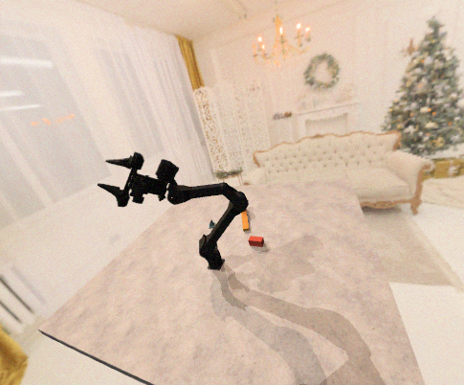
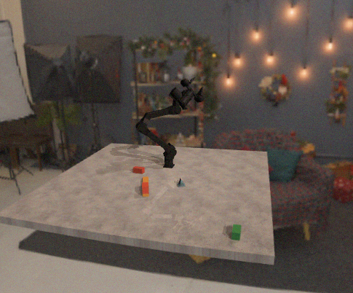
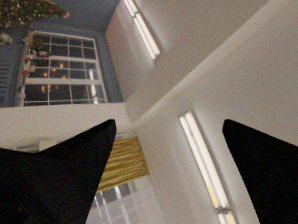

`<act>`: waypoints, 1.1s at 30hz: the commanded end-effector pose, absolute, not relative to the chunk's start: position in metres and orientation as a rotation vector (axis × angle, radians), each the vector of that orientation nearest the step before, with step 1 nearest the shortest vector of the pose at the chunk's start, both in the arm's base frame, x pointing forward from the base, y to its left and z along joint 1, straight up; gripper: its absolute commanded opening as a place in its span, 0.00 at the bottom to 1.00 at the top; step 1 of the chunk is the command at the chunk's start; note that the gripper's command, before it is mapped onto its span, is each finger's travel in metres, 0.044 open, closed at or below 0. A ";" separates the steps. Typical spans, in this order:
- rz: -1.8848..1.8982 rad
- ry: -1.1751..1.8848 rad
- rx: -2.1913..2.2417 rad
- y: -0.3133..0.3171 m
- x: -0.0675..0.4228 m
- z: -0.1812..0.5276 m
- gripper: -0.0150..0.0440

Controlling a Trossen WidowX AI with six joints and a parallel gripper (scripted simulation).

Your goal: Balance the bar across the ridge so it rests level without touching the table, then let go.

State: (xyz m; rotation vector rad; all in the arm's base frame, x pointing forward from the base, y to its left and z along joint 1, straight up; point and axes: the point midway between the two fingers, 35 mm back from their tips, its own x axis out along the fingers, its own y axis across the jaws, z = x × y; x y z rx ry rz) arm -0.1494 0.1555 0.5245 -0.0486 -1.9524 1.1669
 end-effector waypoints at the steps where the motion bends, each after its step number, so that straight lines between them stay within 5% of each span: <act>1: 1.172 -1.948 -0.051 0.156 -0.149 0.524 0.89; 4: 1.245 -1.889 -0.079 0.170 -0.147 0.521 0.79; 33: 1.623 -0.970 -0.300 0.303 -0.053 0.471 0.79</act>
